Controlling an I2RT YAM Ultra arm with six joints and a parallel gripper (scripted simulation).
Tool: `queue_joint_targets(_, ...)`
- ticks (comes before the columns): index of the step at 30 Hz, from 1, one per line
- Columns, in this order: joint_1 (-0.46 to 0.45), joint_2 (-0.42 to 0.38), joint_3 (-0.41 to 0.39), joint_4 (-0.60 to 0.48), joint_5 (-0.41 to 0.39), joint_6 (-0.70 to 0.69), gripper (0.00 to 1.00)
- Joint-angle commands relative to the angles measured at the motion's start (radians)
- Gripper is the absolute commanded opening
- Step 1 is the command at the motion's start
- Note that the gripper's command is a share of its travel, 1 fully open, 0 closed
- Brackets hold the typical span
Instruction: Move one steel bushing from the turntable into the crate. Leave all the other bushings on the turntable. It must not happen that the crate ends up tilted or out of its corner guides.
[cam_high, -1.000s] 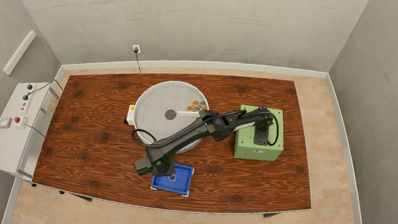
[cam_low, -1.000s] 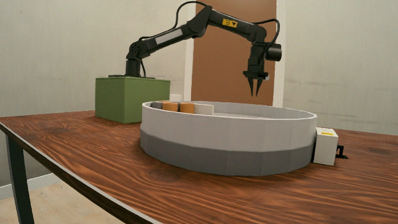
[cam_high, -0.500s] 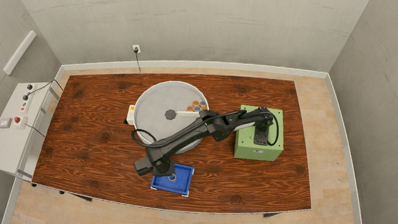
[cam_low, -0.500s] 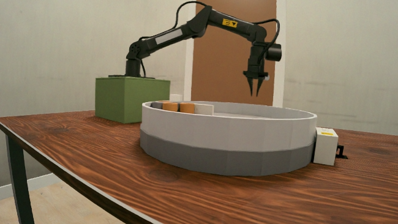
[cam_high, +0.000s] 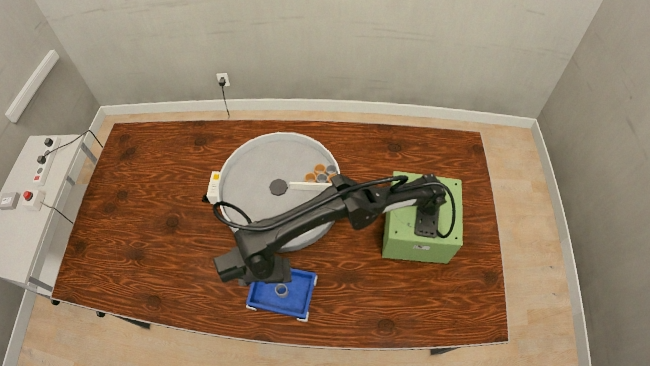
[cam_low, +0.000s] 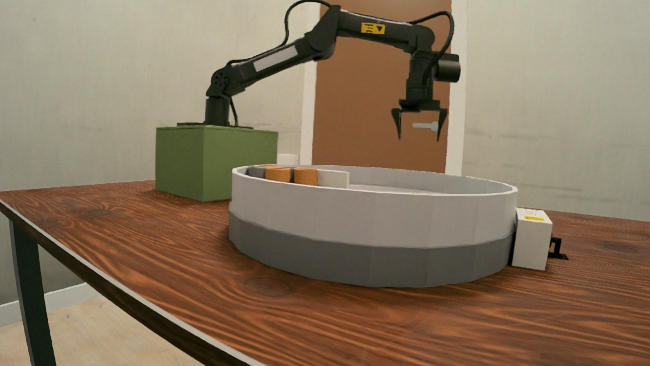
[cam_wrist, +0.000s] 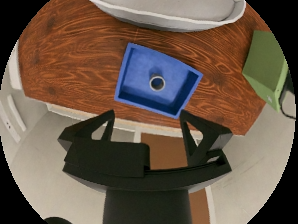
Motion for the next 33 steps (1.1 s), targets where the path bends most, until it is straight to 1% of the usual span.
queue_joint_targets(1,0.005,-0.004,0.057,-0.068,0.006,0.001,1.00)
queue_joint_targets(11,0.006,0.009,0.084,-0.086,0.006,0.001,1.00)
queue_joint_targets(33,0.006,0.003,0.088,-0.088,0.006,0.001,1.00)
